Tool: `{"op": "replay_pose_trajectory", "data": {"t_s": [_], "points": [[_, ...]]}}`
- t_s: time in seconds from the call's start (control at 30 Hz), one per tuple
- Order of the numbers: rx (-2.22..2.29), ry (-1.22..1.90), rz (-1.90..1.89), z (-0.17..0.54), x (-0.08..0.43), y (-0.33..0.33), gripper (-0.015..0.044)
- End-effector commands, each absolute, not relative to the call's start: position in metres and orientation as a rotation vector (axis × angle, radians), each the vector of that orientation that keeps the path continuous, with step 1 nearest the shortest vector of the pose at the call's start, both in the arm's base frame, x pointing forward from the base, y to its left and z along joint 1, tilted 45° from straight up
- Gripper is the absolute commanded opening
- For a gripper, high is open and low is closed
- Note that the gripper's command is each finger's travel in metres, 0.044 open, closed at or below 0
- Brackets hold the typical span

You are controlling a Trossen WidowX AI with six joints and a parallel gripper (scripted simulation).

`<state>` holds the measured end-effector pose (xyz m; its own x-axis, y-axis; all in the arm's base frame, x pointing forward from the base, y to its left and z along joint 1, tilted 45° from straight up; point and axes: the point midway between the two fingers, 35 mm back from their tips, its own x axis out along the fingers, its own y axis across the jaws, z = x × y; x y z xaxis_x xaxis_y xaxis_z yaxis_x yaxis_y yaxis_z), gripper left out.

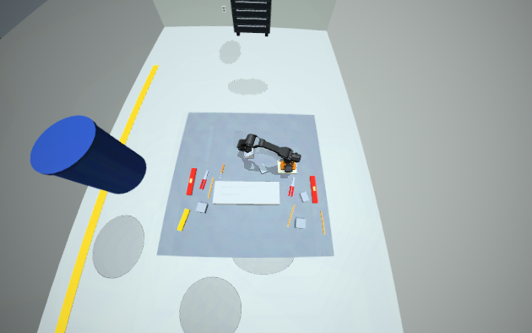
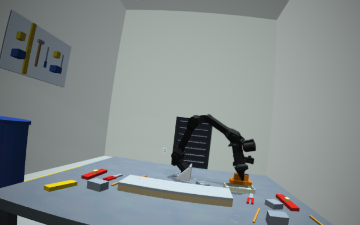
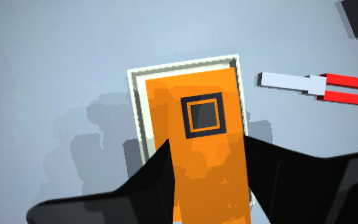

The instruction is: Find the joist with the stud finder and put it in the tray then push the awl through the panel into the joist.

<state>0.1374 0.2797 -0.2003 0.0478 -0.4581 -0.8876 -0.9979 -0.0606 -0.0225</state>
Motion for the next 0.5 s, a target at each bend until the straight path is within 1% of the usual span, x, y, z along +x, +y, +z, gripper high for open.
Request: {"op": "replay_pose_trajectory", "data": {"t_s": [0.0,0.47], "points": [[-1.619,1.497,0.958,-0.206,0.137,0.273,0.0000],[-1.620,1.497,0.957,-0.219,0.138,0.259,0.0000]]}}
